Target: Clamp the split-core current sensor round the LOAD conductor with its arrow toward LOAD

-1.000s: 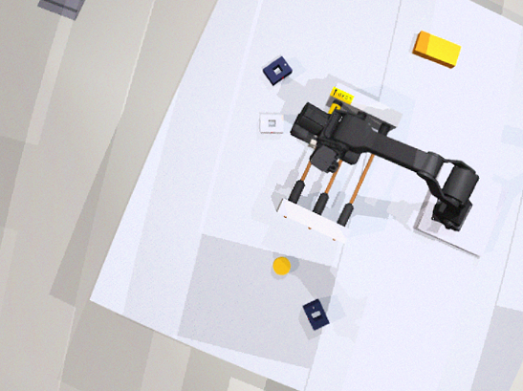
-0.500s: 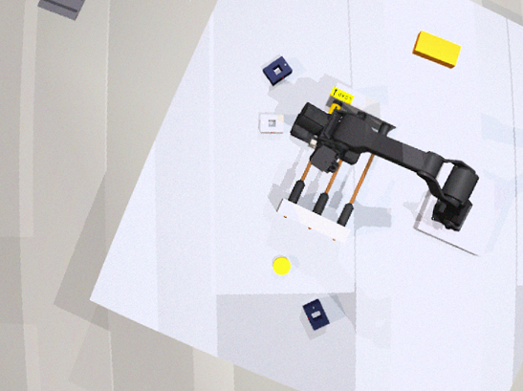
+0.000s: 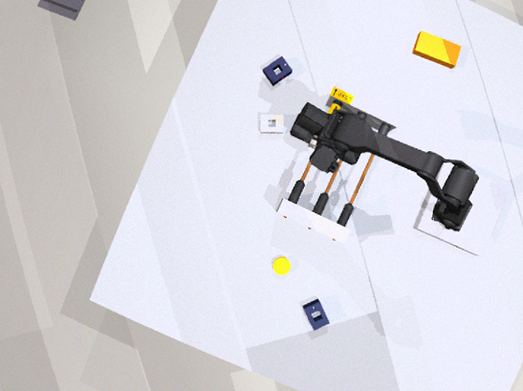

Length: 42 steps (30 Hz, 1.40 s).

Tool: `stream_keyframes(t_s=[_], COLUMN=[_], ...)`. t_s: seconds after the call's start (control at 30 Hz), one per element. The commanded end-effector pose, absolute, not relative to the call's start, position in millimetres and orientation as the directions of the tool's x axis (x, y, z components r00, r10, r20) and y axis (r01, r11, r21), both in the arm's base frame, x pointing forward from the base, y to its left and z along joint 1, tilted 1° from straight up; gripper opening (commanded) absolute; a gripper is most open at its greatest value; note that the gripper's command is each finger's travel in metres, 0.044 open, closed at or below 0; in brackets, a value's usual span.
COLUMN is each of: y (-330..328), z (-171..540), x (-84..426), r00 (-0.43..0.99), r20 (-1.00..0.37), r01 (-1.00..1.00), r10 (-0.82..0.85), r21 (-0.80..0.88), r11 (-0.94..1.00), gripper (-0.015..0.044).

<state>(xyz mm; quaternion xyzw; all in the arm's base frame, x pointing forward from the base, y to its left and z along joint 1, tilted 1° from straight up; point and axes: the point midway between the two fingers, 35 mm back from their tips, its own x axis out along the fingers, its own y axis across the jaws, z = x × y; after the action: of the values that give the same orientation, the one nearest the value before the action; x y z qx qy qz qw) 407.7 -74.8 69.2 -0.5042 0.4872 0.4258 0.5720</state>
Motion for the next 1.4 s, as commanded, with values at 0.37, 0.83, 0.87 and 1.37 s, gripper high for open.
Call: stream_keyframes(t_s=[0.37, 0.83, 0.87, 1.37], y=[-75, -75, -75, -75], z=[69, 164, 164, 164], x=[408, 379, 379, 379], r00=[0.163, 0.28, 0.28, 0.28], r20=[-0.987, -0.96, -0.96, -0.96], r01=[-0.978, -0.951, -0.951, -0.951], r10=[-0.004, -0.028, -0.028, -0.028], r21=[-0.162, -0.282, -0.282, -0.282], r11=[0.129, 0.127, 0.127, 0.127], gripper=[0.044, 0.044, 0.044, 0.044])
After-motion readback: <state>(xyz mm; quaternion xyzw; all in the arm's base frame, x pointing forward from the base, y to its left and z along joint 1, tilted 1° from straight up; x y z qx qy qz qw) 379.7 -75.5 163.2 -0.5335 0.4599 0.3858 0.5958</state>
